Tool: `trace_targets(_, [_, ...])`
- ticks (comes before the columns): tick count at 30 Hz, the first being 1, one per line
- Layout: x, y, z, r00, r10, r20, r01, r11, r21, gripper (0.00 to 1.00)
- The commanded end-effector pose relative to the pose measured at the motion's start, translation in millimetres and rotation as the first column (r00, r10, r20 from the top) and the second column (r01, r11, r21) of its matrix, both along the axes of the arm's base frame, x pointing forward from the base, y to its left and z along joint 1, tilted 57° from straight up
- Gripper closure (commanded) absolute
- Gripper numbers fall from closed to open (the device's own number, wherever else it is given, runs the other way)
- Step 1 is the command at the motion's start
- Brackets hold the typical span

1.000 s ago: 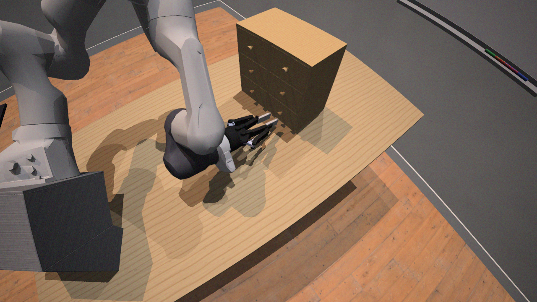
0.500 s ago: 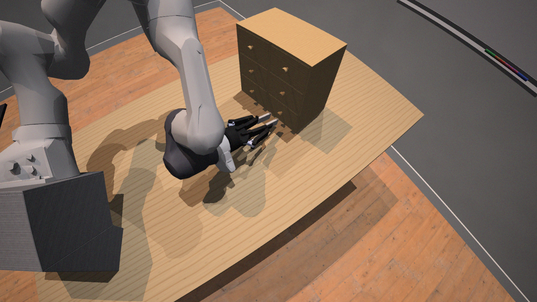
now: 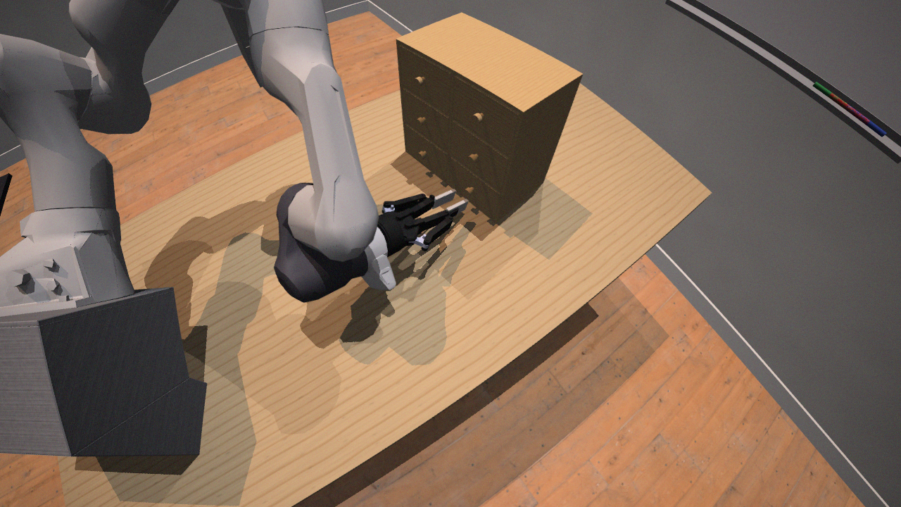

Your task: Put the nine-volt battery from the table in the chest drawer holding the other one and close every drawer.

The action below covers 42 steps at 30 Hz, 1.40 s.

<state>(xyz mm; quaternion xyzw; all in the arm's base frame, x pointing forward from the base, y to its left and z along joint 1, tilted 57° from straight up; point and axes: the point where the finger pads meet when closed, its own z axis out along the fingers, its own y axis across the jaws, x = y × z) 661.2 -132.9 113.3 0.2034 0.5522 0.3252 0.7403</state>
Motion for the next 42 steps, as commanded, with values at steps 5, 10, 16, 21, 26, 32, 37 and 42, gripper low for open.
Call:
trace_targets(5, [0.5,-1,-1.8,1.0,-0.003,-0.003,0.003,1.0,-0.005,0.8])
trace_targets(10, [0.5,-1,-1.8,1.0,-0.003,-0.003,0.003,1.0,-0.005,0.8])
trace_targets(16, [0.5,-1,-1.8,1.0,-0.003,-0.003,0.003,1.0,-0.005,0.8])
trace_targets(21, [0.6,-1,-1.7,1.0,-0.003,-0.003,0.003,1.0,-0.005,0.8])
trace_targets(26, [2.9,-2,-0.3,1.0,-0.003,-0.003,0.003,1.0,-0.005,0.8])
trace_targets(32, [9.7,-3,4.0,1.0,-0.003,-0.003,0.003,1.0,-0.005,0.8])
trace_targets(37, [14.2,-4,6.7,1.0,-0.003,-0.003,0.003,1.0,-0.005,0.8])
trace_targets(42, [21.4,-6,11.3,1.0,-0.003,-0.003,0.003,1.0,-0.005,0.8])
